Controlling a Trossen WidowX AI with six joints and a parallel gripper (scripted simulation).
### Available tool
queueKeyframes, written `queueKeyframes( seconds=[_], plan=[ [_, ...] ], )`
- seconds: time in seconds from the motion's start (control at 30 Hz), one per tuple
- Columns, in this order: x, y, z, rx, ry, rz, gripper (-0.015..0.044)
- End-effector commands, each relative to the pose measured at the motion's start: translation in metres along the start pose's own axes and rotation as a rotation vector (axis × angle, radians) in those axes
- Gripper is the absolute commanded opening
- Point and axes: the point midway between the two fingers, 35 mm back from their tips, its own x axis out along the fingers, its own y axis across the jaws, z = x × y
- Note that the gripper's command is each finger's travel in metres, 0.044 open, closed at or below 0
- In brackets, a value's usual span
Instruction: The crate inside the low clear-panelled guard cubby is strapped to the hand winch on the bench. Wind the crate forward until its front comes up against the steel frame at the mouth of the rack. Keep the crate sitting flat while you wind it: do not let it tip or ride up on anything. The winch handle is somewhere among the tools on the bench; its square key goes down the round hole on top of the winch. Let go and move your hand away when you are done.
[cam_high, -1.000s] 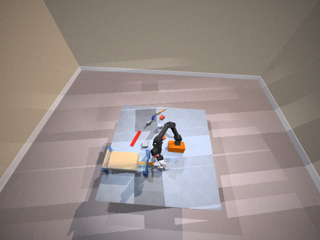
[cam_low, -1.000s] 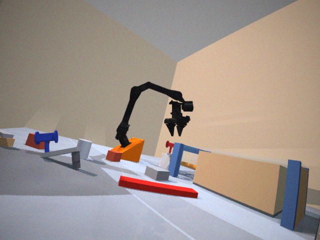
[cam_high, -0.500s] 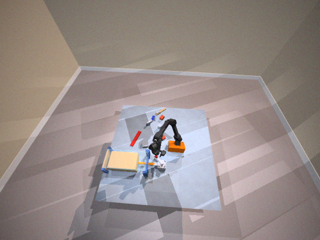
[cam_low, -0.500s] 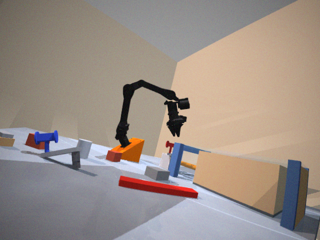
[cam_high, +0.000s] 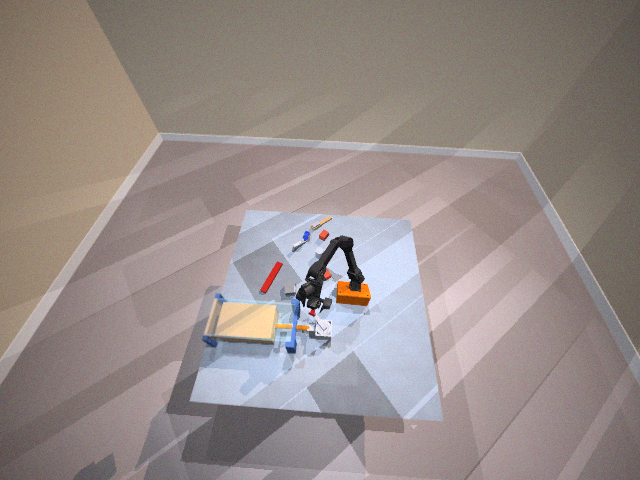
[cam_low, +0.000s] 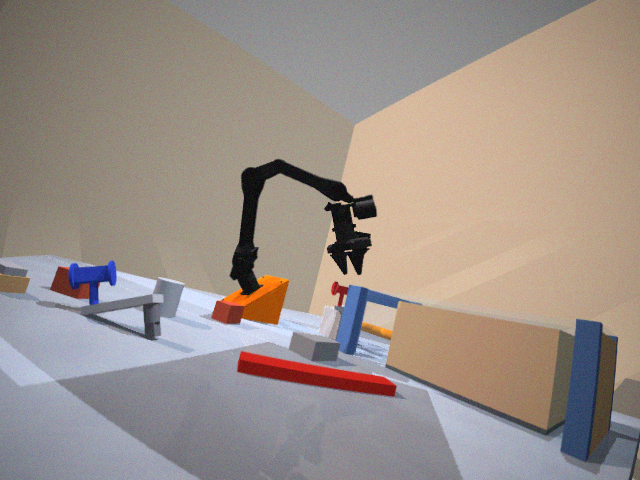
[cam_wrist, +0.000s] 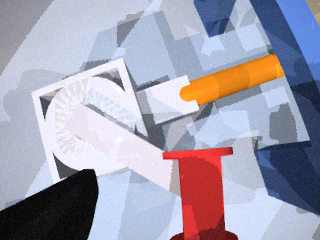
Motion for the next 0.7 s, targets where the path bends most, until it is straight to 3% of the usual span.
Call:
queueKeyframes(
  seconds=[0.0,0.67],
  plan=[
    [0.006,0.001,-0.003,-0.005,0.001,0.005,0.044],
    [0.036,0.0,-0.016,-0.005,0.002,0.004,0.044]
  ],
)
